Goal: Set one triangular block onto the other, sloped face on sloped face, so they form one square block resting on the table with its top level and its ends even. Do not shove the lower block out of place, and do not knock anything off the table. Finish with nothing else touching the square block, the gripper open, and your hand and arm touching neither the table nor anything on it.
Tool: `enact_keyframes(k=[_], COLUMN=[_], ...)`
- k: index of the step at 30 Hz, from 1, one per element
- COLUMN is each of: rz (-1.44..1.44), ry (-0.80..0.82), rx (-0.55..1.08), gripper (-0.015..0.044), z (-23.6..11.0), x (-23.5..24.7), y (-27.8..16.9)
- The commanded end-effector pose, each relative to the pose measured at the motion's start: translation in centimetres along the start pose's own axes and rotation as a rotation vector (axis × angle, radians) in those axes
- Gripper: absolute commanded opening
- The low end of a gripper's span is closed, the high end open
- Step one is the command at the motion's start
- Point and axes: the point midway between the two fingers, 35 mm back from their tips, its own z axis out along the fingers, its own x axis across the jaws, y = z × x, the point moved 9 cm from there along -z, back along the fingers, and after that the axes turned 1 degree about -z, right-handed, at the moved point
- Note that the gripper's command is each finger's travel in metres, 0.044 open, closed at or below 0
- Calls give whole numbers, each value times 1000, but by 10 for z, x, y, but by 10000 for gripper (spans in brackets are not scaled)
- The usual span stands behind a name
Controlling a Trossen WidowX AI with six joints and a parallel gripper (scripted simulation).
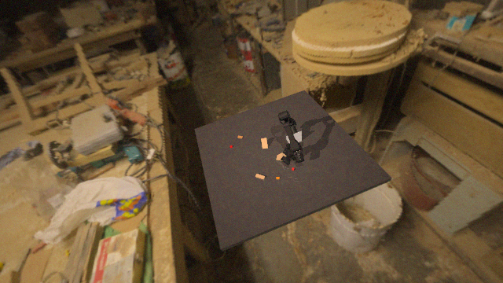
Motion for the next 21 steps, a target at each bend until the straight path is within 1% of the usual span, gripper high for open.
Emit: enact_keyframes(k=[1, 16, 21], rz=[15, 14, 6], ry=[-9, -9, -12], rx=[-3, -4, -4], gripper=[0, 0, 0], z=[-12, -61, -62], x=[-3, 2, 1], y=[-11, -60, -60])
